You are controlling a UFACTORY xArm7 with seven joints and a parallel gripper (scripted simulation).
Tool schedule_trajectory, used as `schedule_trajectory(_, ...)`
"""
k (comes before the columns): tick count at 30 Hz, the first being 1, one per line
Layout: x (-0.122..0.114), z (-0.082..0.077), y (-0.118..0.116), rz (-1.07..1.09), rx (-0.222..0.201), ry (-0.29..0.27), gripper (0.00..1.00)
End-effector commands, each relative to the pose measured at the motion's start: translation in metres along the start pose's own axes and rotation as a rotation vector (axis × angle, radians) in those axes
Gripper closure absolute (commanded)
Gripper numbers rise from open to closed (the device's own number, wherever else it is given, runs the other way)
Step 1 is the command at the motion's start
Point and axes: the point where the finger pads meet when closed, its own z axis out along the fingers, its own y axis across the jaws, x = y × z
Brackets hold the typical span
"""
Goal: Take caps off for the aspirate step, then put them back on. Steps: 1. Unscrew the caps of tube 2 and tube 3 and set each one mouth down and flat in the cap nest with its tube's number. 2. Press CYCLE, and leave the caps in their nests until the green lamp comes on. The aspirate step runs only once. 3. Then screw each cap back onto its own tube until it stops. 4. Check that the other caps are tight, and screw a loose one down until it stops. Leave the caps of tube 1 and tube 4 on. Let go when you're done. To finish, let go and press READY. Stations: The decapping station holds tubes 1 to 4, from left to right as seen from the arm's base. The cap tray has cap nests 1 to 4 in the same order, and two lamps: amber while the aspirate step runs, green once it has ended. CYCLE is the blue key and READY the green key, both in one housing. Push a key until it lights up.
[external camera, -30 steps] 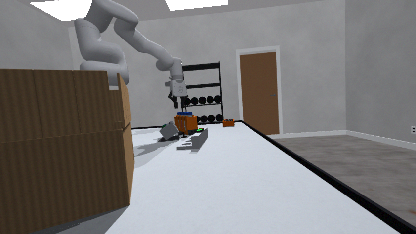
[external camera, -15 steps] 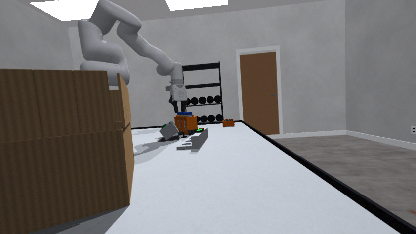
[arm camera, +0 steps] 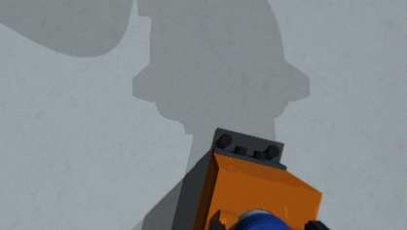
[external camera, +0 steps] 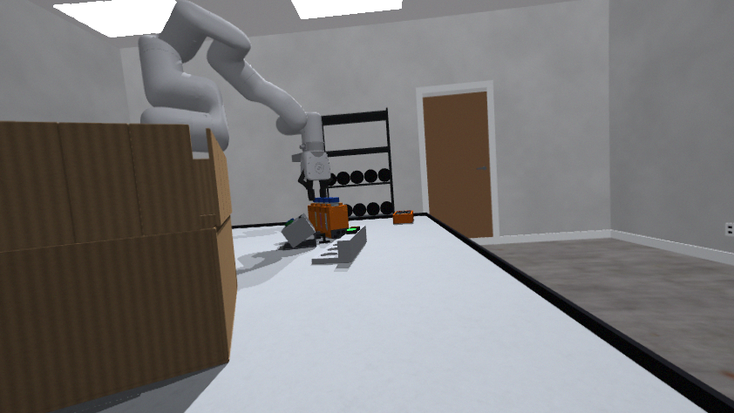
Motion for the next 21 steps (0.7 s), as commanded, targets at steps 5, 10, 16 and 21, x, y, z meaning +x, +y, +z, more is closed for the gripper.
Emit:
schedule_trajectory(5, 0.0004, 0.0013, 0.0017, 0.0, -0.004, 0.001, 0.54)
schedule_trajectory(10, 0.0004, 0.0022, 0.0017, 0.0, -0.004, 0.001, 0.54)
schedule_trajectory(16, 0.0004, 0.0023, 0.0017, 0.0, -0.004, 0.001, 1.0)
schedule_trajectory(21, 0.0004, 0.0022, 0.0017, 0.0, -0.005, 0.001, 1.0)
